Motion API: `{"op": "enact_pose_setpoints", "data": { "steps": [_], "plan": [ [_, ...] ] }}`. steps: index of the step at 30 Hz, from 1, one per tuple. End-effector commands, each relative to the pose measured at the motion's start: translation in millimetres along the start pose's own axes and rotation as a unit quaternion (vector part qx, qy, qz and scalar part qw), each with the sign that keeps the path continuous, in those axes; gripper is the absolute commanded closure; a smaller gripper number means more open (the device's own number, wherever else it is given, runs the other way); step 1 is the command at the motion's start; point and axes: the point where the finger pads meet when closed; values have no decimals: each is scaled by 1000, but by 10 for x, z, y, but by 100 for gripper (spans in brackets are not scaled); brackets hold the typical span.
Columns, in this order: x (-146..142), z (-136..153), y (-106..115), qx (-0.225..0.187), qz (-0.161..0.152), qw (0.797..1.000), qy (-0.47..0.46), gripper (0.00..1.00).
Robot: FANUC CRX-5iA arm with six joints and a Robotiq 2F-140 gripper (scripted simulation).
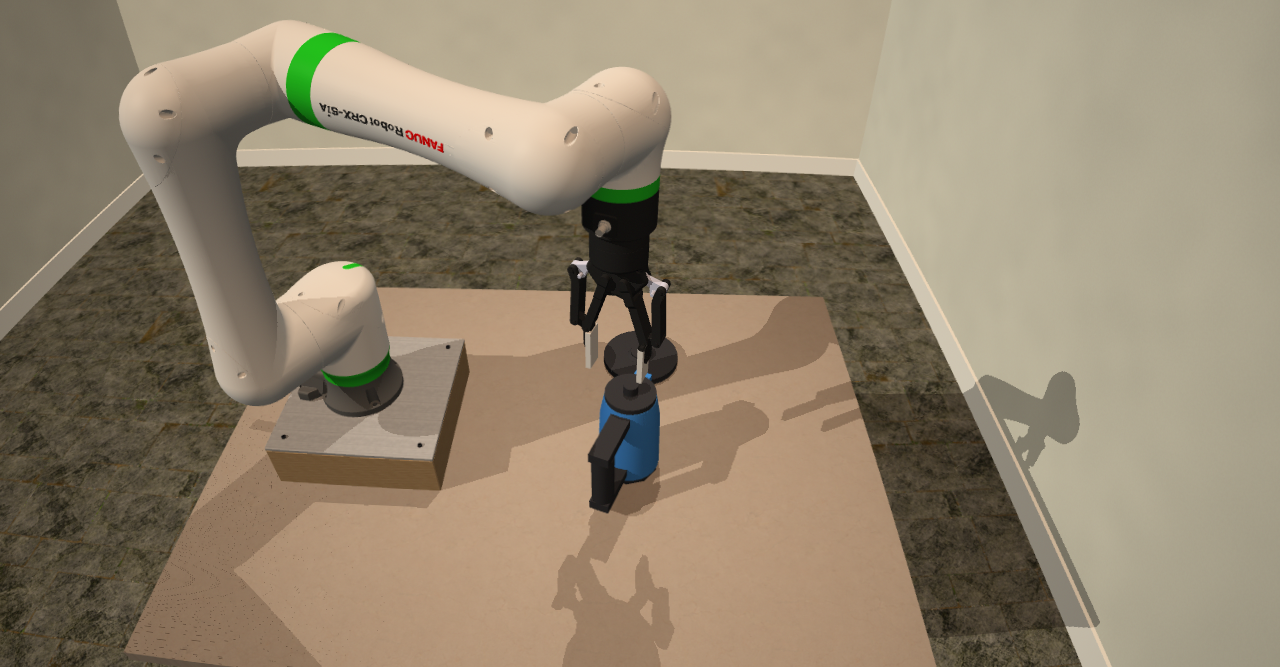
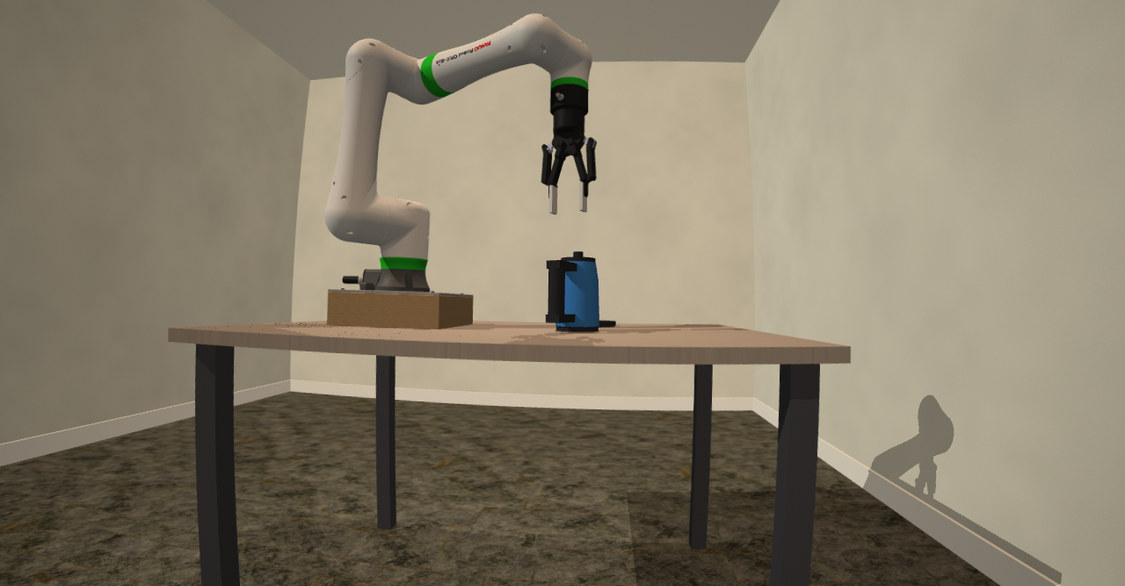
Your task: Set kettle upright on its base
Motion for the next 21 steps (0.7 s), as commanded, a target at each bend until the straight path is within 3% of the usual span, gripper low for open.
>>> {"op": "enact_pose_setpoints", "data": {
  "steps": [1,21],
  "plan": [
    [1,0,2,0,0,1000,0,53],
    [1,0,2,0,0,1000,0,53]
  ]
}}
Point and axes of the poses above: the point where the finger pads meet when closed, its own y axis back along the fingers, its own x axis across the jaws, z = x × y, and after that the axes turned 7 degrees about y, right-handed
